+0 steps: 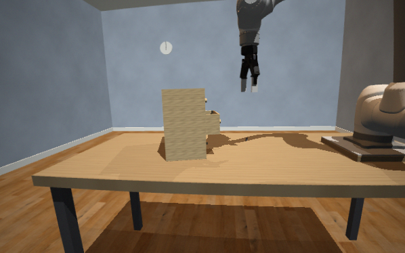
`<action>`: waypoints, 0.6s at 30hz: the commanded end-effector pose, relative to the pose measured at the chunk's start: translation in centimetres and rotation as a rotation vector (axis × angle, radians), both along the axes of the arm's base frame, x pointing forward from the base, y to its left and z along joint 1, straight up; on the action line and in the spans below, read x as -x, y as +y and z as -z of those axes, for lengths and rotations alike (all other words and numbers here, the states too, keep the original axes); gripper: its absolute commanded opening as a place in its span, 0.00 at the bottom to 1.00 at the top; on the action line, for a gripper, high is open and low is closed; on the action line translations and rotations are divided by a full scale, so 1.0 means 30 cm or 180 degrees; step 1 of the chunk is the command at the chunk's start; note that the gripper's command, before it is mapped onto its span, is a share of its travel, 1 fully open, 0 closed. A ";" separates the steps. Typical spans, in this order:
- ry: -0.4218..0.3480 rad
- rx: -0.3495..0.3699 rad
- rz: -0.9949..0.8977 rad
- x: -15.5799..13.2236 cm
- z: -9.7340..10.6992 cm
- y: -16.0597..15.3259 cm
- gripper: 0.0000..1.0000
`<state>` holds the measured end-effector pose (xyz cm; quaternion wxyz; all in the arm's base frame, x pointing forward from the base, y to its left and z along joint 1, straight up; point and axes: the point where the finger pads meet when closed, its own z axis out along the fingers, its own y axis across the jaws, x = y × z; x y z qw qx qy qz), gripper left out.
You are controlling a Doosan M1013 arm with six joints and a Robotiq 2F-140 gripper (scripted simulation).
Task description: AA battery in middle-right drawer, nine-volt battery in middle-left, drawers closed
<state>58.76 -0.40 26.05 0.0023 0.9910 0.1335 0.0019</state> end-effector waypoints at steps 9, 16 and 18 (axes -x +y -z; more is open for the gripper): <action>0.0011 0.0009 0.0004 0.126 0.008 0.013 1.00; 0.0011 0.0009 0.0004 0.322 0.032 0.033 1.00; 0.0011 0.0009 0.0004 0.322 0.032 0.033 1.00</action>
